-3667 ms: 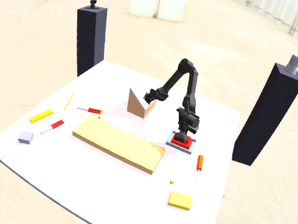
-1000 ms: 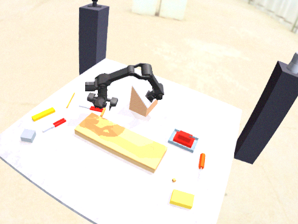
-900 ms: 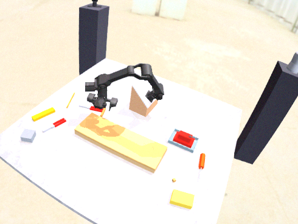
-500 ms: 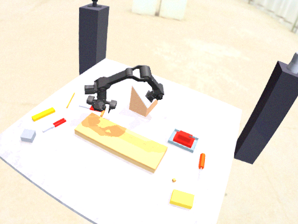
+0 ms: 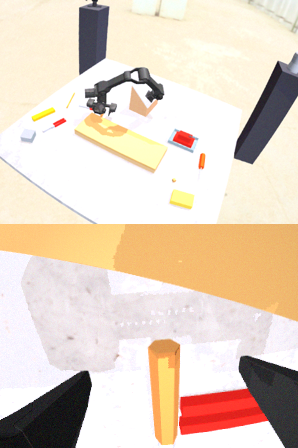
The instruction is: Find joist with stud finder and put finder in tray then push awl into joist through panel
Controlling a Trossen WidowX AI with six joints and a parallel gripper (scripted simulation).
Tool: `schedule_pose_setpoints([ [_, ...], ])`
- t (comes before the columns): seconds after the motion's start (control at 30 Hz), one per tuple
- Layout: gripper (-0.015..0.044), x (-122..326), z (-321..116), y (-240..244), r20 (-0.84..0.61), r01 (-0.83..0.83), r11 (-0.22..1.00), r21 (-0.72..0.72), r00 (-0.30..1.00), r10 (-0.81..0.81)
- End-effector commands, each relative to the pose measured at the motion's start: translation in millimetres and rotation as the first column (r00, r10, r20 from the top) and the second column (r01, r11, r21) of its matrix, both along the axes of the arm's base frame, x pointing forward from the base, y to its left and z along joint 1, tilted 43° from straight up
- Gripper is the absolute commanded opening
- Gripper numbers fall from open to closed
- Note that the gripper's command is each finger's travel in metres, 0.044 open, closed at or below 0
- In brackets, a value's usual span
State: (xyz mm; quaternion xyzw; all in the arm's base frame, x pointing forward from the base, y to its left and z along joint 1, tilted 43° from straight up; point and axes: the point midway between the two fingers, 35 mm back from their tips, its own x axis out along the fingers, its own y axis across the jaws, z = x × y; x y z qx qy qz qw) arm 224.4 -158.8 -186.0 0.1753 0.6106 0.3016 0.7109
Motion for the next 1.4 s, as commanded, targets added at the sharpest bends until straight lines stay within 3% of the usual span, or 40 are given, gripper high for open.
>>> schedule_pose_setpoints([
  [0.0,0.044,-1,-3,4,-0.003,0.007,1.0,0.007,1.0,-0.007],
  [0.47,0.0072,-1,-3,4,-0.003,0.007,1.0,0.007,1.0,-0.007],
  [0.73,0.0,-1,-2,3,-0.003,0.007,1.0,0.007,1.0,-0.007],
  [1.23,0.0,-18,83,-74,-0.006,0.007,1.0,0.003,1.0,-0.007],
  [1.37,0.0,-19,88,-77,-0.006,0.007,1.0,0.003,1.0,-0.007],
])
